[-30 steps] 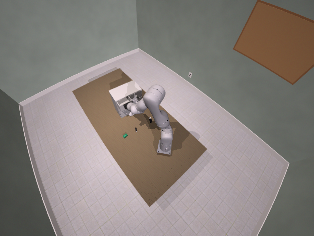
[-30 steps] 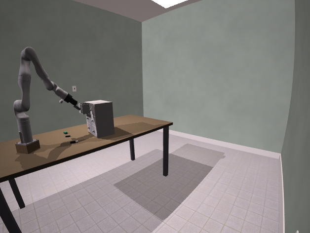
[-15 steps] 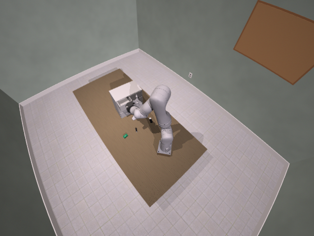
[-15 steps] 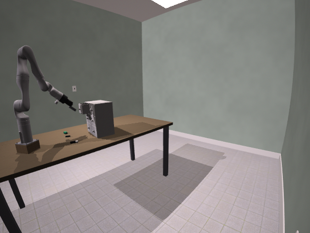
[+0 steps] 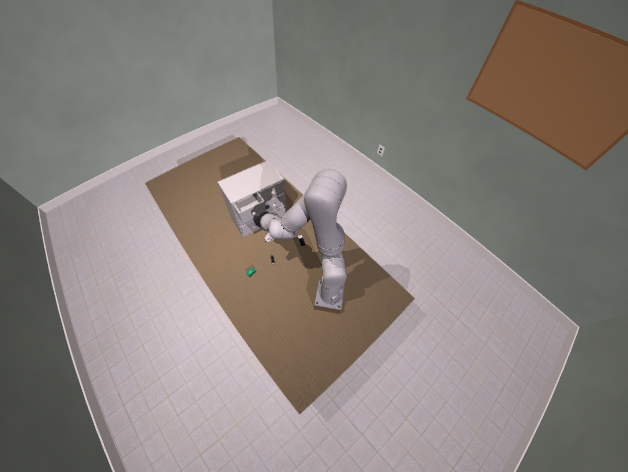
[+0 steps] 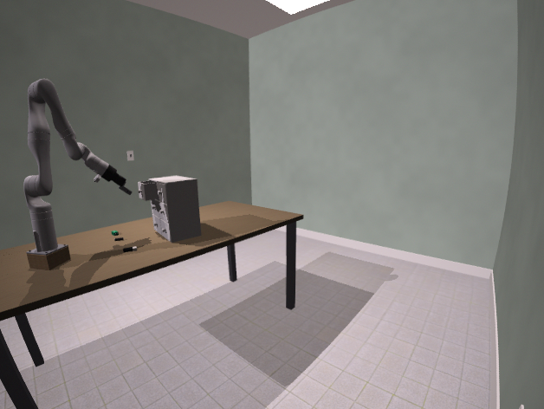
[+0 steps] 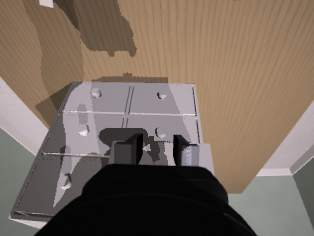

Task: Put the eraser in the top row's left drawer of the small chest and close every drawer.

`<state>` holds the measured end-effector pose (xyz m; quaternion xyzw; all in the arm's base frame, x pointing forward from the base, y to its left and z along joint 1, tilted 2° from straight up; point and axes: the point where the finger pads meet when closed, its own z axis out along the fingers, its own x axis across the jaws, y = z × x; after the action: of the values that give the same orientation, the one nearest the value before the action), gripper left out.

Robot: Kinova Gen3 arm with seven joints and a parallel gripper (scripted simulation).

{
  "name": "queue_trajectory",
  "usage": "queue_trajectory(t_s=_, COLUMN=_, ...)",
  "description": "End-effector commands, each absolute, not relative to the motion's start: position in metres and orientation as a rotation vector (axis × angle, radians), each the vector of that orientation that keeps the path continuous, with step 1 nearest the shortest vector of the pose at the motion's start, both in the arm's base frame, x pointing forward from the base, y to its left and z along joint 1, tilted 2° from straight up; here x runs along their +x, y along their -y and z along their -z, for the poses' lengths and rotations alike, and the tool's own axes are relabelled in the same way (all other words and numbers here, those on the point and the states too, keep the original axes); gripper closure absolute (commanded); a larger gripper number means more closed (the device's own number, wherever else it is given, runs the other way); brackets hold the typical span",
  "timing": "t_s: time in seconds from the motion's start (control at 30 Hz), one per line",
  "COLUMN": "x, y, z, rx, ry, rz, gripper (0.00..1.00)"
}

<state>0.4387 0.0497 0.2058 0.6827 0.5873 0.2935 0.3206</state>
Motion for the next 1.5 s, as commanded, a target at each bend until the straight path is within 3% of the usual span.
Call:
queue_trajectory(t_s=0.0, x=0.438, y=-0.053, z=-0.208, rx=1.791, ry=-1.546, rz=-0.782, gripper=0.33)
queue_trajectory(t_s=0.77, x=0.398, y=-0.058, z=-0.223, rx=1.791, ry=-1.546, rz=-0.782, gripper=0.33)
queue_trajectory(t_s=1.47, x=0.394, y=-0.058, z=-0.224, rx=1.791, ry=-1.546, rz=-0.781, gripper=0.33)
